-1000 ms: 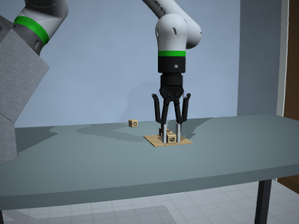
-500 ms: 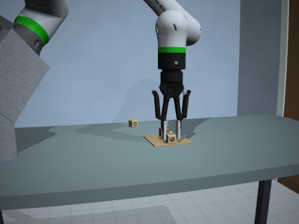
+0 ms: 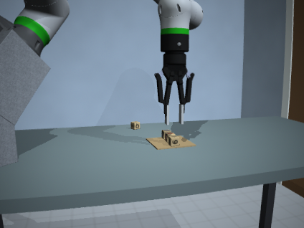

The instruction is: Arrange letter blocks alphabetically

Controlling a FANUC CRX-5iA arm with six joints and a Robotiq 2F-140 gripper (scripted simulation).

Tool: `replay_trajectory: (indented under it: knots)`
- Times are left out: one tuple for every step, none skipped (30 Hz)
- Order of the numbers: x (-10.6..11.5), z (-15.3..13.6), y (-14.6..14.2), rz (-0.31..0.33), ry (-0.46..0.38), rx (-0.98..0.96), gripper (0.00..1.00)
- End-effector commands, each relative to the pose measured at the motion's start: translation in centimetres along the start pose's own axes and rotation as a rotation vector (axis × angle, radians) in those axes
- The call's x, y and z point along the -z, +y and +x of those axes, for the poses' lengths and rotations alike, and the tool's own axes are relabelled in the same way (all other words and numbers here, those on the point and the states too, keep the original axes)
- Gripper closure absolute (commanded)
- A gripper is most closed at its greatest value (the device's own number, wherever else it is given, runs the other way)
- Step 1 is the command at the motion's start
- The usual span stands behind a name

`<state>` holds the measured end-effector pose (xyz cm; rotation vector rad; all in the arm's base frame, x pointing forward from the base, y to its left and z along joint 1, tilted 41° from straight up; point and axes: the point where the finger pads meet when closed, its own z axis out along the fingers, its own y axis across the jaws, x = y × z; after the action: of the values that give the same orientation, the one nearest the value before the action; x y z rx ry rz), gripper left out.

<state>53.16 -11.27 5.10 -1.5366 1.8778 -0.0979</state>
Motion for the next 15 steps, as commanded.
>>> replay_trajectory:
  knots:
    - [1.41,-0.01,-0.02,0.000,0.000,0.000,0.72]
    - [1.57,-0.01,-0.02,0.000,0.000,0.000,0.72]
    - [1.68,-0.01,-0.02,0.000,0.000,0.000,0.72]
    - [1.73,-0.01,-0.02,0.000,0.000,0.000,0.72]
    - [1.76,-0.01,-0.02,0.000,0.000,0.000,0.72]
    - [1.76,-0.01,-0.02,0.000,0.000,0.000,0.72]
    - [1.76,-0.01,-0.02,0.000,0.000,0.000,0.00]
    - [1.76,-0.01,-0.02,0.000,0.000,0.000,0.00]
    - [1.76,-0.01,-0.02,0.000,0.000,0.000,0.00]
    - [1.76,-0.01,-0.02,0.000,0.000,0.000,0.00]
    - [1.76,-0.01,-0.02,0.000,0.000,0.000,0.00]
    - [1.76,-0.01,-0.02,0.000,0.000,0.000,0.00]
    - [1.76,-0.01,-0.02,0.000,0.000,0.000,0.00]
    - [1.76,-0.01,-0.02,0.000,0.000,0.000,0.00]
    - [1.76,-0.01,-0.02,0.000,0.000,0.000,0.00]
